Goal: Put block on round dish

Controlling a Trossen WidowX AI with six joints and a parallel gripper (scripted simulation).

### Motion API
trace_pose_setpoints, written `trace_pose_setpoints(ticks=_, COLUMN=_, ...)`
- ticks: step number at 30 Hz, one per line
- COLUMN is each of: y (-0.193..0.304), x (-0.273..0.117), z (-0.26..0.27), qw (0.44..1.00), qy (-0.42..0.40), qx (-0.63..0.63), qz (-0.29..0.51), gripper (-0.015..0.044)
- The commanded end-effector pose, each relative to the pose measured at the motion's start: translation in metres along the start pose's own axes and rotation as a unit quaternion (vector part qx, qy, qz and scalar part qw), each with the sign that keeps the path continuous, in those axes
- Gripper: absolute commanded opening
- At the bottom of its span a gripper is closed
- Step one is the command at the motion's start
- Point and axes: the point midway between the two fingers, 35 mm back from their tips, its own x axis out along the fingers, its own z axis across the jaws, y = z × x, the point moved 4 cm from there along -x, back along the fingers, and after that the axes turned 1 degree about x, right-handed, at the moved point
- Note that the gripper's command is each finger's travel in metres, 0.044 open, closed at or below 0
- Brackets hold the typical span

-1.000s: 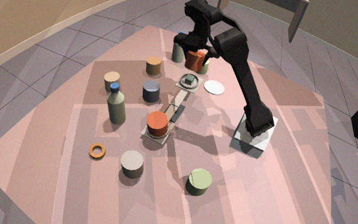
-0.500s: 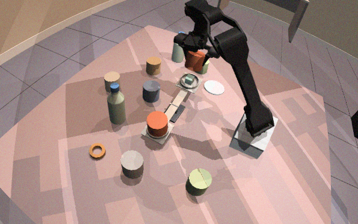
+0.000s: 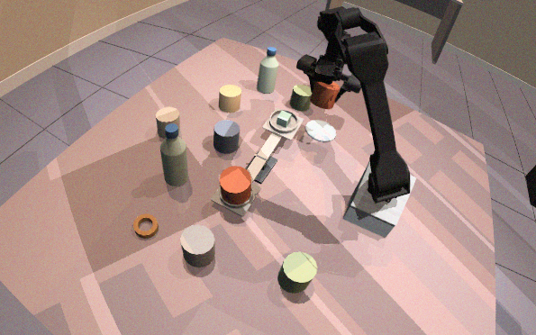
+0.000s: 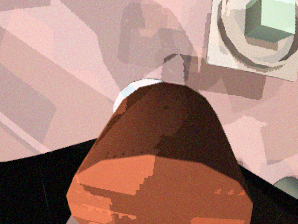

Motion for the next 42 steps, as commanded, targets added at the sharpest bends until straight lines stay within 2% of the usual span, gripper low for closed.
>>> trace_pose_setpoints(ticks=1, y=0.031, x=0.018, z=0.040, qw=1.000, qy=-0.002, qx=-0.001, qz=0.003, gripper=0.0000)
trace_pose_setpoints(ticks=10, y=0.069, x=0.062, z=0.117, qw=1.000, qy=-0.004, qx=-0.003, qz=-0.002, gripper=0.0000)
trace_pose_setpoints(ticks=16, y=0.070, x=0.066, z=0.118, qw=1.000, qy=-0.004, qx=-0.003, qz=-0.003, gripper=0.0000)
trace_pose_setpoints(ticks=23, y=0.069, x=0.101, z=0.118, qw=1.000, qy=-0.004, qx=-0.004, qz=-0.003, gripper=0.0000)
trace_pose_setpoints(ticks=42, y=0.069, x=0.123, z=0.118, qw=1.000, qy=-0.004, qx=-0.004, qz=-0.003, gripper=0.0000)
